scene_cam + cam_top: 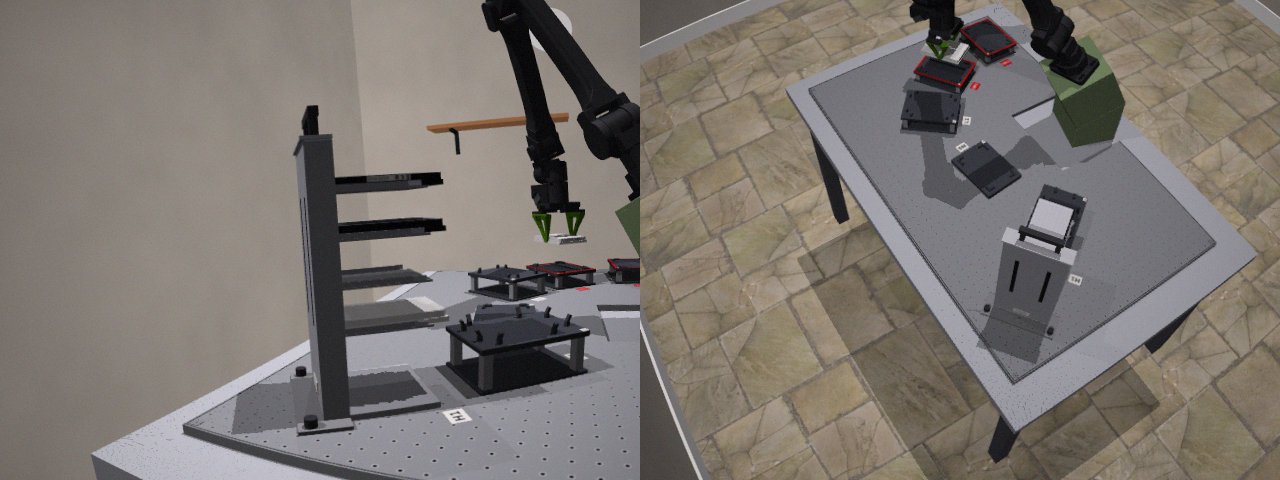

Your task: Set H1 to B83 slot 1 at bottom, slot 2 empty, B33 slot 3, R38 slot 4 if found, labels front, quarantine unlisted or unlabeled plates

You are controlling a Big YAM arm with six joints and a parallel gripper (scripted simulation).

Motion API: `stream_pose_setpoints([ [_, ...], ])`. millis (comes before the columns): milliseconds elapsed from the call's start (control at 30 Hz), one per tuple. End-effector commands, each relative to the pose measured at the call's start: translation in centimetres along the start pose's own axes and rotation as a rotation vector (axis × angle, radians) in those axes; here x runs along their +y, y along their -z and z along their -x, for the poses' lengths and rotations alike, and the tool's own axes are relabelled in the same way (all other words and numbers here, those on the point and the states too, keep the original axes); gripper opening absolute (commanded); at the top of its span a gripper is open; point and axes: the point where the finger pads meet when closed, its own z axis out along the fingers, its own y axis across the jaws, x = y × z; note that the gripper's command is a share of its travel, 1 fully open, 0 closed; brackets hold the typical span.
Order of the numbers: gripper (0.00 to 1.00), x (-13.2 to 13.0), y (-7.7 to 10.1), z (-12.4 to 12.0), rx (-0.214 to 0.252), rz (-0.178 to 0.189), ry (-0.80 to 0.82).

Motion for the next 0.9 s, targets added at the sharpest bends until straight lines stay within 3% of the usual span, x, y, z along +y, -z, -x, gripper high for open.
stream_pose_setpoints([
  [0,0.86,-0.1,0.8,1.5,-0.036,-0.008,-0.001],
  [200,0.86,-0.2,0.8,1.5,-0.036,-0.008,-0.001],
  [500,0.86,0.2,-0.9,0.3,-0.012,-0.001,-0.007],
  [600,0.86,0.2,-1.0,0.4,-0.012,-0.001,-0.007],
  [633,0.86,-0.1,-0.3,1.5,-0.039,-0.007,-0.005],
  [867,0.86,0.2,-1.3,1.0,-0.022,-0.002,-0.003],
])
